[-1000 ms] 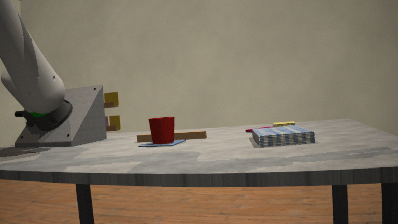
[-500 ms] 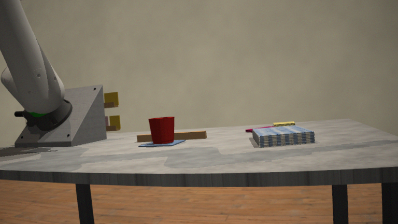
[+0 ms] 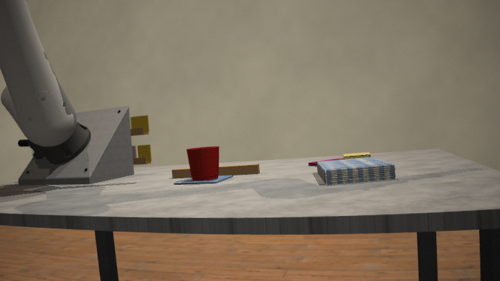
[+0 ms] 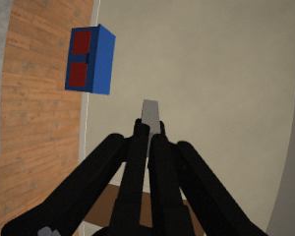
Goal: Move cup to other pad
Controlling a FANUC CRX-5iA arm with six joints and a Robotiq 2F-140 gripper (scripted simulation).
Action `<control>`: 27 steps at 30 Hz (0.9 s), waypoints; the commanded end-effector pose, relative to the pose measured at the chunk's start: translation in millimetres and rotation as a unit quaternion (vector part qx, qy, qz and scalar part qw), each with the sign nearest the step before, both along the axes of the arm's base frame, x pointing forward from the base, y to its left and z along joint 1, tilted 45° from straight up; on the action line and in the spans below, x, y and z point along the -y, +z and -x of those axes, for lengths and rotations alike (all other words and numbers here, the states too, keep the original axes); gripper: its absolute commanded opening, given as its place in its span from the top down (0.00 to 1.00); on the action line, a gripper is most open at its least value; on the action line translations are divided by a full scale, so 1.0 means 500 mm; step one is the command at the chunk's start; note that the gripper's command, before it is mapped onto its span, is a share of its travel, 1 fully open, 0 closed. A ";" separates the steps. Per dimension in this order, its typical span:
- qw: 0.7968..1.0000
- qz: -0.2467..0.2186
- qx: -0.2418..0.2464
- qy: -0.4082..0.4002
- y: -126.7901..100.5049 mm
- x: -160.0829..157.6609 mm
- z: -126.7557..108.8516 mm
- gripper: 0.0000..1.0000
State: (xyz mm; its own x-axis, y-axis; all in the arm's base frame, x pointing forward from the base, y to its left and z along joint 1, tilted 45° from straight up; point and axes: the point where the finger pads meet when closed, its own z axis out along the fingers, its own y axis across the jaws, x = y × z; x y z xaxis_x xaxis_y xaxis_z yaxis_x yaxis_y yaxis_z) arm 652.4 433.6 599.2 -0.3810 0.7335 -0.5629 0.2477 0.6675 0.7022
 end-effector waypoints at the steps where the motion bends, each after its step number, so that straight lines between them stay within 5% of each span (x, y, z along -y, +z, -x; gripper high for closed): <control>1: 0.999 0.001 -0.027 -0.034 -0.121 0.061 -0.032 1.00; 5: 0.999 0.001 -0.027 -0.034 -0.150 0.075 -0.039 1.00; 6: 0.992 0.027 -0.084 -0.088 -0.231 0.131 -0.042 1.00; 9: 0.992 0.027 -0.084 -0.088 -0.255 0.140 -0.045 1.00; 10: 0.978 0.054 -0.139 -0.147 -0.320 0.178 -0.041 1.00; 17: 0.978 0.054 -0.139 -0.147 -0.483 0.271 -0.044 1.00; 20: 0.978 0.054 -0.139 -0.147 -0.484 0.272 -0.044 1.00; 21: 0.956 0.082 -0.191 -0.205 -0.558 0.343 -0.021 1.00; 22: 0.956 0.082 -0.191 -0.205 -0.576 0.353 -0.019 1.00; 23: 0.930 0.108 -0.235 -0.261 -0.583 0.370 -0.006 1.00; 26: 0.930 0.109 -0.236 -0.262 -0.600 0.379 -0.005 1.00; 27: 0.930 0.109 -0.236 -0.262 -0.653 0.405 0.006 1.00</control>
State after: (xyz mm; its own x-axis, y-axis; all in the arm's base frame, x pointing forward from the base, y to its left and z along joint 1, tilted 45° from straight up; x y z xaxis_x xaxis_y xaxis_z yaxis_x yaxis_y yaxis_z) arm 662.1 275.0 311.4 -0.3082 0.7827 -0.5407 0.7097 0.5676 0.4172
